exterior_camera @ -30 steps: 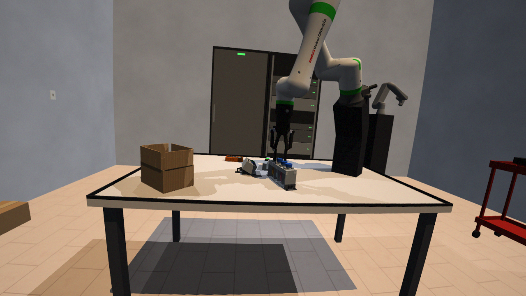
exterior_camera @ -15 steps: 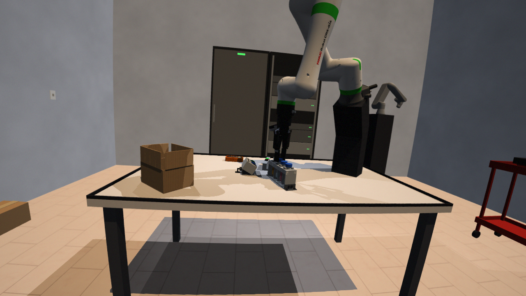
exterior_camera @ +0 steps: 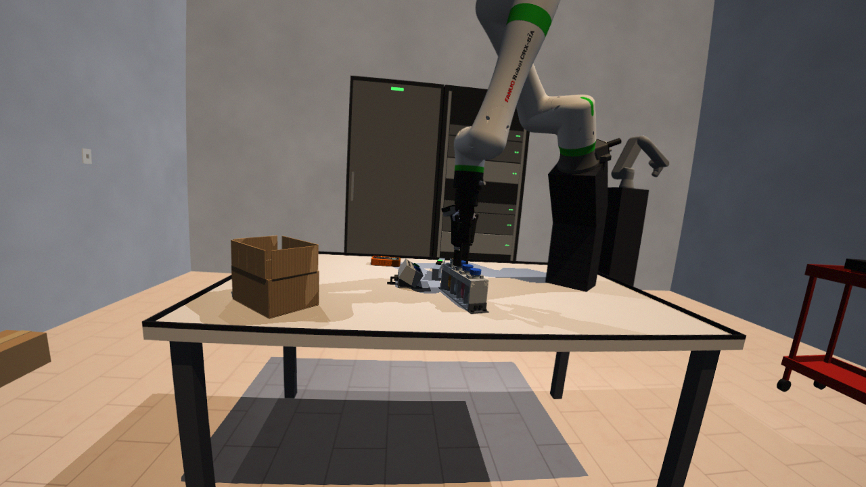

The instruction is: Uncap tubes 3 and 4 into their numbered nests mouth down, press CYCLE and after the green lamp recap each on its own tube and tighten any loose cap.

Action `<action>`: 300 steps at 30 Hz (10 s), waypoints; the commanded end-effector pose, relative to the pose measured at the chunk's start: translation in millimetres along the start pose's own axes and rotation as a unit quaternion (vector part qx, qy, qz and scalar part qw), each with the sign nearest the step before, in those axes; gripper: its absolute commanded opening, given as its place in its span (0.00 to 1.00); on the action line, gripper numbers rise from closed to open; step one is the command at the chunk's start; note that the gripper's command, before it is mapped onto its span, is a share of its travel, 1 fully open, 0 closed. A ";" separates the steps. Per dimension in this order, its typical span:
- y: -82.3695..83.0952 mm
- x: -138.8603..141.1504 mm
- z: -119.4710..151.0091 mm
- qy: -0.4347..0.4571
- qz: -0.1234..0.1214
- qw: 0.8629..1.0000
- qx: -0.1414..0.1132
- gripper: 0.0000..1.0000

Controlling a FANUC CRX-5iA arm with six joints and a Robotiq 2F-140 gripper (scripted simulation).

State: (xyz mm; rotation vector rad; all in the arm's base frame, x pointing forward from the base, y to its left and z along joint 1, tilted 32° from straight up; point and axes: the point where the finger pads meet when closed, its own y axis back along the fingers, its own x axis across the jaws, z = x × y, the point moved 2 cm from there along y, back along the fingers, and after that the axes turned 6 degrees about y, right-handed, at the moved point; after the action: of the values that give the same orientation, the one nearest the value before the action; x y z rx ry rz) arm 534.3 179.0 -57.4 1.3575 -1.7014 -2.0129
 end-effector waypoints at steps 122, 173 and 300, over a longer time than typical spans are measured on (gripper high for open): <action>-0.9 0.5 -1.3 -0.500 -0.001 0.866 -0.006 0.30; -0.7 0.5 -1.2 0.000 -0.004 1.000 -0.005 0.30; 41.5 199.5 -138.6 0.265 -0.005 0.964 -0.004 0.36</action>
State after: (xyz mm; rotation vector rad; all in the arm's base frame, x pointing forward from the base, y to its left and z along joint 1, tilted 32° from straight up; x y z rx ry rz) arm 502.5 -27.2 -103.0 1.5220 -1.6557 -1.3174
